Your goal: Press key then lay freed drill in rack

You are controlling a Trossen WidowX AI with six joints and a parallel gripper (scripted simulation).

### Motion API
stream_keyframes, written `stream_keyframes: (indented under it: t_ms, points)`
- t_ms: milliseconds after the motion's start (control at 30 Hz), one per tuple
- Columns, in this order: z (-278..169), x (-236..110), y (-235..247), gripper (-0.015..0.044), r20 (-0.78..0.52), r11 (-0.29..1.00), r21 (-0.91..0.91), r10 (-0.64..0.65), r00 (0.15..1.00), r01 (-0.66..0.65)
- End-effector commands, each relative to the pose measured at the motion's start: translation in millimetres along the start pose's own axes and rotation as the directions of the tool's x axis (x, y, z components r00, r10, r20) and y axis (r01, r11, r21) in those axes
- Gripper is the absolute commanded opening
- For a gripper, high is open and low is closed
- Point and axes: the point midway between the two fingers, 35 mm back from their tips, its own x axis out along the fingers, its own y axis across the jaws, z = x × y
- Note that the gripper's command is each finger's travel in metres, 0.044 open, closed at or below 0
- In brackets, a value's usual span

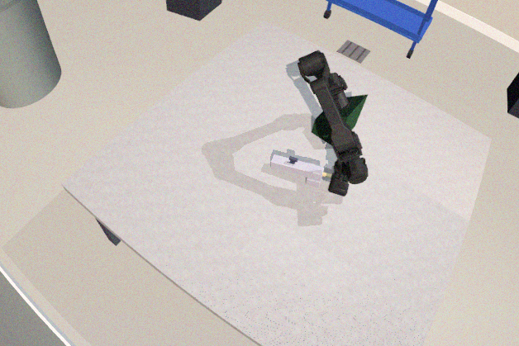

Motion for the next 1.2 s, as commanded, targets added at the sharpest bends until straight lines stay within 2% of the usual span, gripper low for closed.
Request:
stream_keyframes:
  t_ms: [0,1167]
  points:
    - [6,-1,-2,0.0000,0.004,1.000,0.004,-0.001,1.000,0.001]
    - [58,-7,-3,0.0000,0.009,1.000,0.004,-0.003,1.000,0.003]
